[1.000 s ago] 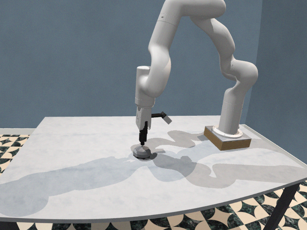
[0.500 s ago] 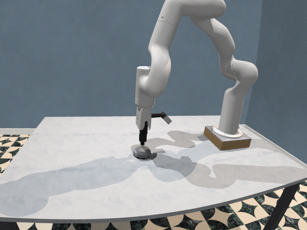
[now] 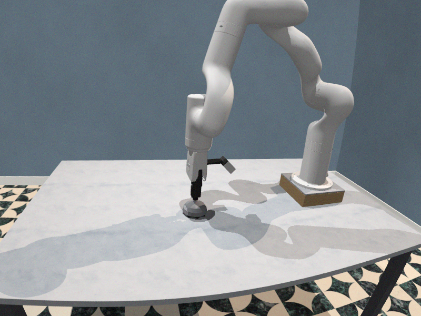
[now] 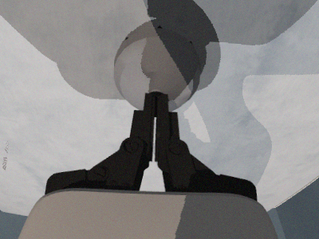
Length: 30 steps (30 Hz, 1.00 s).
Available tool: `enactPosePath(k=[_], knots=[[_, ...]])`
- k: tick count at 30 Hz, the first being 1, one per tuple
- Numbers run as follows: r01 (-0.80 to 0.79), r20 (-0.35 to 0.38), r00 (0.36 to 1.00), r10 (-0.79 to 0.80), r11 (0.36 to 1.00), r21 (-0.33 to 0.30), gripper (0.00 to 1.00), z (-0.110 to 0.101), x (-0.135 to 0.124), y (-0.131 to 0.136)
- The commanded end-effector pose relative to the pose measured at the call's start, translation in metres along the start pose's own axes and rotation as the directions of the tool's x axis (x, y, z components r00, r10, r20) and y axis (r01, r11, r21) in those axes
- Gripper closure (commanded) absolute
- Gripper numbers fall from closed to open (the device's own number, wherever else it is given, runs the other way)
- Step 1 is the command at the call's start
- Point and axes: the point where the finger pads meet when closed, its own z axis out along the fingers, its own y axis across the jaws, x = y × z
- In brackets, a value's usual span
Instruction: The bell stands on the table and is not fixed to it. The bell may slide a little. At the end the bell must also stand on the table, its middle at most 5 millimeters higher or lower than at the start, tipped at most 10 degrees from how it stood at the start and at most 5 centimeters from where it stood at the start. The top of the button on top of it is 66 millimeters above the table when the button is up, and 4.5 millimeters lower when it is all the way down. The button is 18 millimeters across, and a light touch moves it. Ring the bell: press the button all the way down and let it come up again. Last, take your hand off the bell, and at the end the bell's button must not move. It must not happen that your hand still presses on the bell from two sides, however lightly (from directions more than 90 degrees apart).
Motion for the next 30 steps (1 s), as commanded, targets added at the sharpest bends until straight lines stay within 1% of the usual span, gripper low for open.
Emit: enactPosePath(k=[1,30], knots=[[0.0,0.002,1.0,0.0,1.0,0.0,1.0,-0.0003,-0.001,0.0001],[0.0,0.002,1.0,0.0,1.0,0.0,1.0,0.0032,-0.001,0.0001]])
